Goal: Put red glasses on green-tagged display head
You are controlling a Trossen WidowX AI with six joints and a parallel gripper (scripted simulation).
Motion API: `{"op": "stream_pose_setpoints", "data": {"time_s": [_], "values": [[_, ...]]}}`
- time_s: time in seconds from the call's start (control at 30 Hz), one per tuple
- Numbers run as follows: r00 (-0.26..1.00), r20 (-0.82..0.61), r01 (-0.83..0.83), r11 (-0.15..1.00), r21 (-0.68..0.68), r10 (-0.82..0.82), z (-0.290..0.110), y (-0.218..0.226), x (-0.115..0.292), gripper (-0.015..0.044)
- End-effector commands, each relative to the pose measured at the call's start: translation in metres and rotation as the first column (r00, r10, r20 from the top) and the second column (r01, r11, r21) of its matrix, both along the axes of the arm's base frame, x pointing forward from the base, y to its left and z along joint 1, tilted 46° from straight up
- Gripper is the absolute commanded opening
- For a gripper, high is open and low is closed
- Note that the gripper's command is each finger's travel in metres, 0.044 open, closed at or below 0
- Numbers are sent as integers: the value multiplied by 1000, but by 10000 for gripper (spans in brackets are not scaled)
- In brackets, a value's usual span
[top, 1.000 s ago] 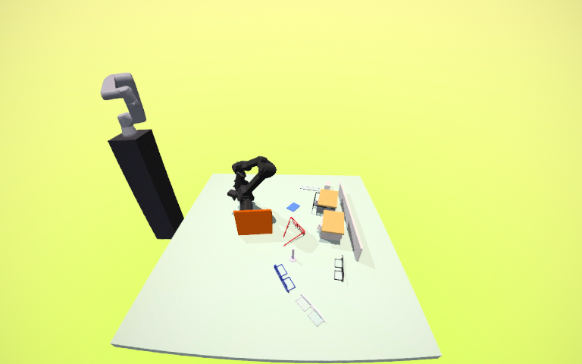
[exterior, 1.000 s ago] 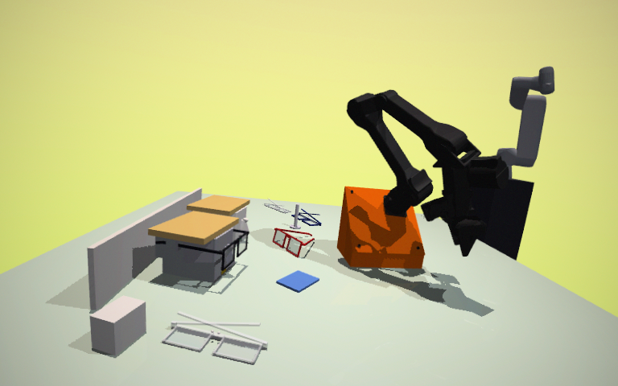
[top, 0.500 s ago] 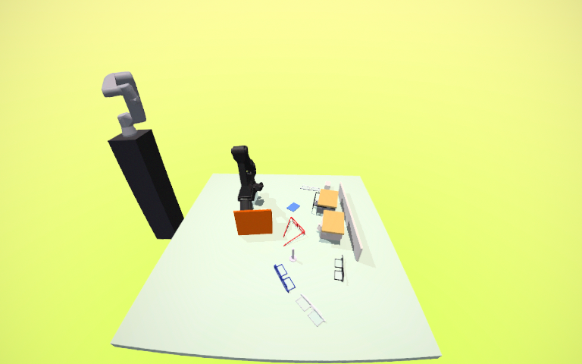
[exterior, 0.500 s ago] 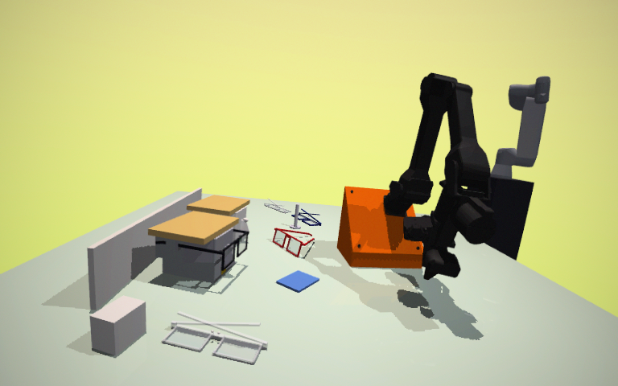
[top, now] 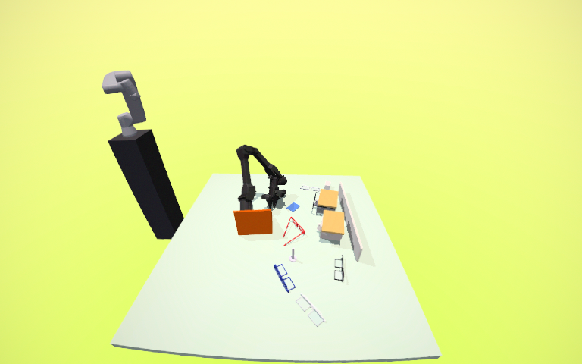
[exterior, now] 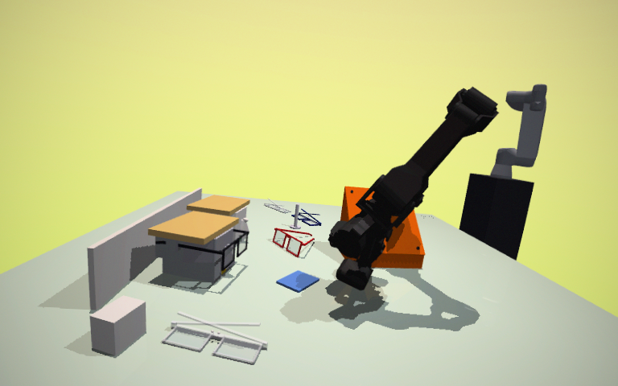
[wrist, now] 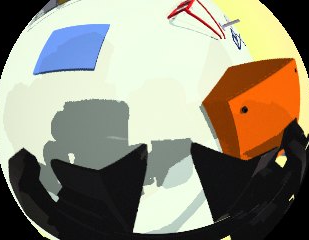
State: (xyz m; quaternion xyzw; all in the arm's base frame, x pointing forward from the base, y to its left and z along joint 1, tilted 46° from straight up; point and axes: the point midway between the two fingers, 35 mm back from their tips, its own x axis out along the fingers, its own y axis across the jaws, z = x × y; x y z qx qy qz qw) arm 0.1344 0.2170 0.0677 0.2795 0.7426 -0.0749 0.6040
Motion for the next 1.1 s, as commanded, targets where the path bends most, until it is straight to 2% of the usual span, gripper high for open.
{"op": "stream_pose_setpoints", "data": {"time_s": [0.0,0.33,0.53,0.67,0.83,0.93,1.07], "values": [[997,-62,48,999,11,-47,-14,-12,37,200],[966,-178,211,968,138,-185,-63,-87,131,200],[920,-248,366,893,263,-304,-99,-155,171,200],[886,-271,454,822,343,-376,-121,-199,183,200],[884,-272,458,818,347,-380,-123,-202,184,200],[884,-272,458,818,347,-380,-123,-202,184,121],[884,-272,458,818,347,-380,-123,-202,184,120]]}}
